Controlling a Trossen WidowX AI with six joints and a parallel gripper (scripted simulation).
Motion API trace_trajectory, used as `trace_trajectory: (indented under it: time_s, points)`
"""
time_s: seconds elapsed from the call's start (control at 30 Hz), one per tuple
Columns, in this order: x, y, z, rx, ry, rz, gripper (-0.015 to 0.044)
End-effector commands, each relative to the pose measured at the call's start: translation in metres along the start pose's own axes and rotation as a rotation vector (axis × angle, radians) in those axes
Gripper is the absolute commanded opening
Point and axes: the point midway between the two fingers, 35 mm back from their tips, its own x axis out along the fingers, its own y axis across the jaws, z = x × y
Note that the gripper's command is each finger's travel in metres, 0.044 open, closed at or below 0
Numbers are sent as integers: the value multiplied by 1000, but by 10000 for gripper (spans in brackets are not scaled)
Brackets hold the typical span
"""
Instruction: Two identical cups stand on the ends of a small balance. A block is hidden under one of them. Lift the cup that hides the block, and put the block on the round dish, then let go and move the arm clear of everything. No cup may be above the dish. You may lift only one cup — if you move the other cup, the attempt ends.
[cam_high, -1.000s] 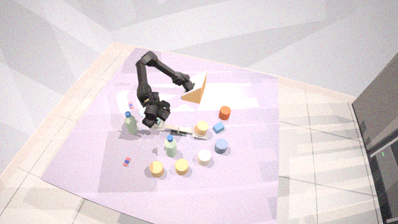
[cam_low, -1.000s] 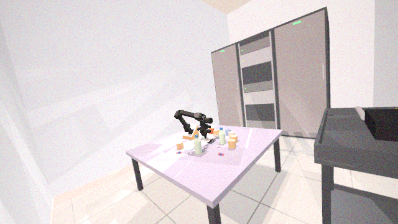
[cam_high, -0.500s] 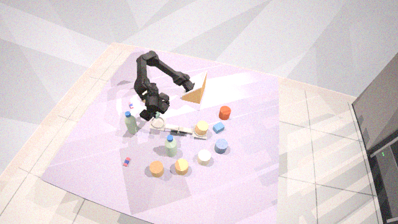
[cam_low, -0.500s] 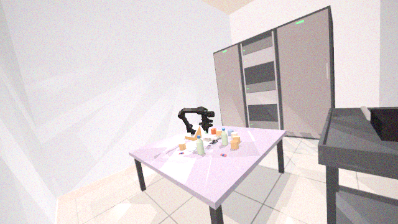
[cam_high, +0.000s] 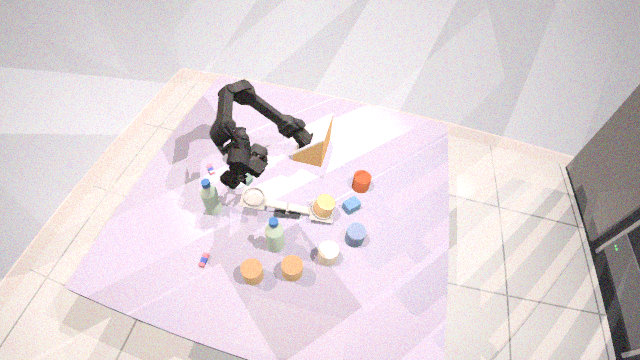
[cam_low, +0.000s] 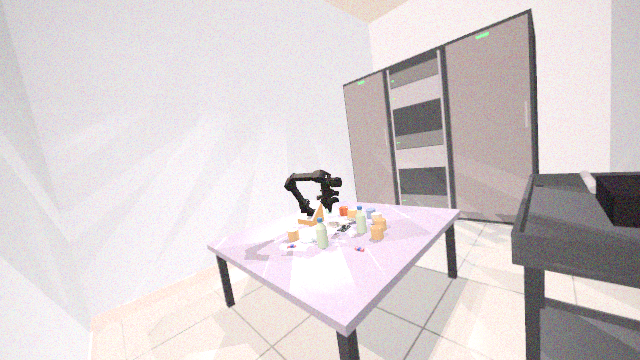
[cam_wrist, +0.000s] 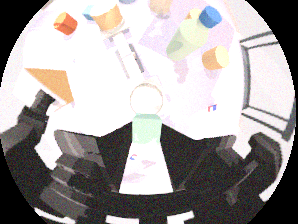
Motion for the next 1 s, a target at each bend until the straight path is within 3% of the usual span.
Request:
trace_trajectory:
  time_s: [0.0,0.97]
  points:
    - [7,2,-14,3,-12,-1,0]
    - [64,36,-107,5,-12,-6,0]
